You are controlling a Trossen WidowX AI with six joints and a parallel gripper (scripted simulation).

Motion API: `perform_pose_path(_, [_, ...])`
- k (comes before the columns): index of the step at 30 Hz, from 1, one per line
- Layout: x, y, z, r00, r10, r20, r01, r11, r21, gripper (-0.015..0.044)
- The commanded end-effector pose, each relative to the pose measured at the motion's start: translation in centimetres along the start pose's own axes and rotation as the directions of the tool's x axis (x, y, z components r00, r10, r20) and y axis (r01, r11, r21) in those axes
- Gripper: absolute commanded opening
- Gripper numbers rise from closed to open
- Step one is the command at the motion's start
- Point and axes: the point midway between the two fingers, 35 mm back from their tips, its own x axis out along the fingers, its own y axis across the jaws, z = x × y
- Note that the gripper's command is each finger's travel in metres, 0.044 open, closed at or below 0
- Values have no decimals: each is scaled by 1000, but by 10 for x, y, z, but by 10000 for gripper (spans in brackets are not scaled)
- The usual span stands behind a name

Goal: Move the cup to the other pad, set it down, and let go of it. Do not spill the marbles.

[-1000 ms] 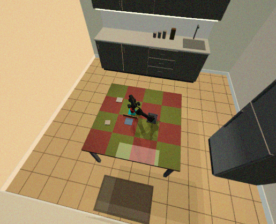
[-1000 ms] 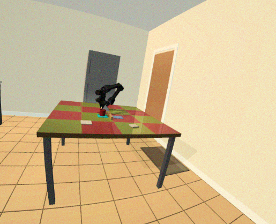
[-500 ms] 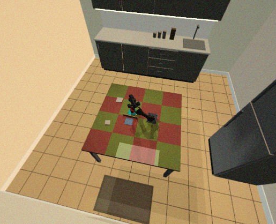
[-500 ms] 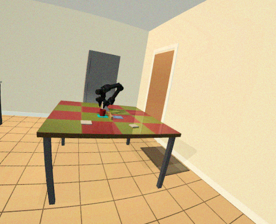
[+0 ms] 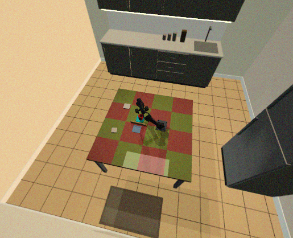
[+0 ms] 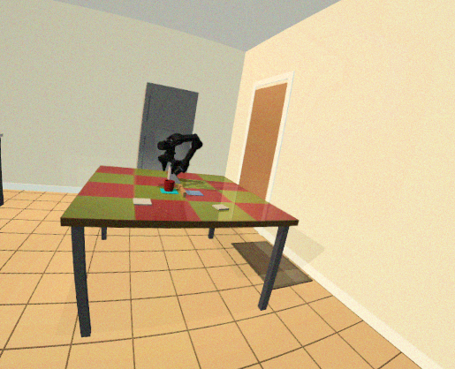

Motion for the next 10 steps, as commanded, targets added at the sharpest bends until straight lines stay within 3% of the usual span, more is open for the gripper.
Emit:
perform_pose_path(1, [-9,0,0,1000,-5,-4,5,1000,-4,440])
perform_pose_path(10, [-22,1,1,1000,-1,1,1,1000,-2,440])
